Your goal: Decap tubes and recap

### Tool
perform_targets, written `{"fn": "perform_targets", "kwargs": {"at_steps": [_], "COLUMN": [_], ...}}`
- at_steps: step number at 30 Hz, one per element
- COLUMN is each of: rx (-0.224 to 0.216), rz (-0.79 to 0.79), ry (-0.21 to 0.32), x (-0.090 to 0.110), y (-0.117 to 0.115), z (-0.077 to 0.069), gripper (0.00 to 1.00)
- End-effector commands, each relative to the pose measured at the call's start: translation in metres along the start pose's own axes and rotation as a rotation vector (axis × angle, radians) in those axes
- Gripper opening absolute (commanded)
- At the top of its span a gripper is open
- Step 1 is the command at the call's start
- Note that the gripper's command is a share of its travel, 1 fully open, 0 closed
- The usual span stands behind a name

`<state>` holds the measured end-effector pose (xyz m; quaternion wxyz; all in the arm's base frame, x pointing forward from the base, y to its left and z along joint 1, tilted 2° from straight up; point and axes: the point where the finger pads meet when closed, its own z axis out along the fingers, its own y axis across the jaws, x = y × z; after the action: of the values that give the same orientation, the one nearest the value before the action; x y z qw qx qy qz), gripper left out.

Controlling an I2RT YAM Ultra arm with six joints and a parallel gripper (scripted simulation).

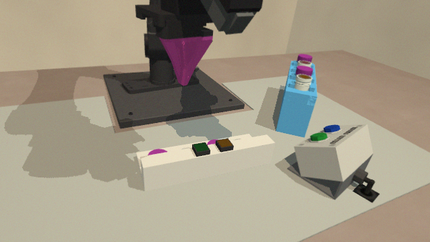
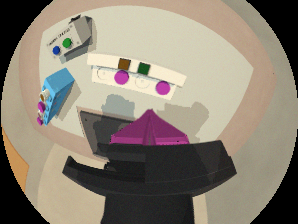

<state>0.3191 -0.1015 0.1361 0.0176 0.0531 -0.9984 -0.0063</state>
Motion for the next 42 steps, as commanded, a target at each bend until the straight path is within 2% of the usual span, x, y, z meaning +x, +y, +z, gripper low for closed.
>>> {"fn": "perform_targets", "kwargs": {"at_steps": [1,15,17,32,34,36,42], "rx": [0.005,0.002,0.002,-0.001,-0.001,-0.002,-0.002], "rz": [-0.21,-0.214,-0.214,-0.214,-0.214,-0.214,-0.214], "ry": [-0.014,-0.016,-0.016,-0.018,-0.018,-0.018,-0.018], "x": [-0.007,-0.064,-0.064,-0.125,-0.125,-0.131,-0.131], "y": [0.01,0.11,0.11,0.217,0.217,0.227,0.227], "z": [-0.002,0.019,0.019,0.04,0.04,0.042,0.042], "gripper": [0.0,0.0,0.0,0.0,0.0,0.0,0.0]}}
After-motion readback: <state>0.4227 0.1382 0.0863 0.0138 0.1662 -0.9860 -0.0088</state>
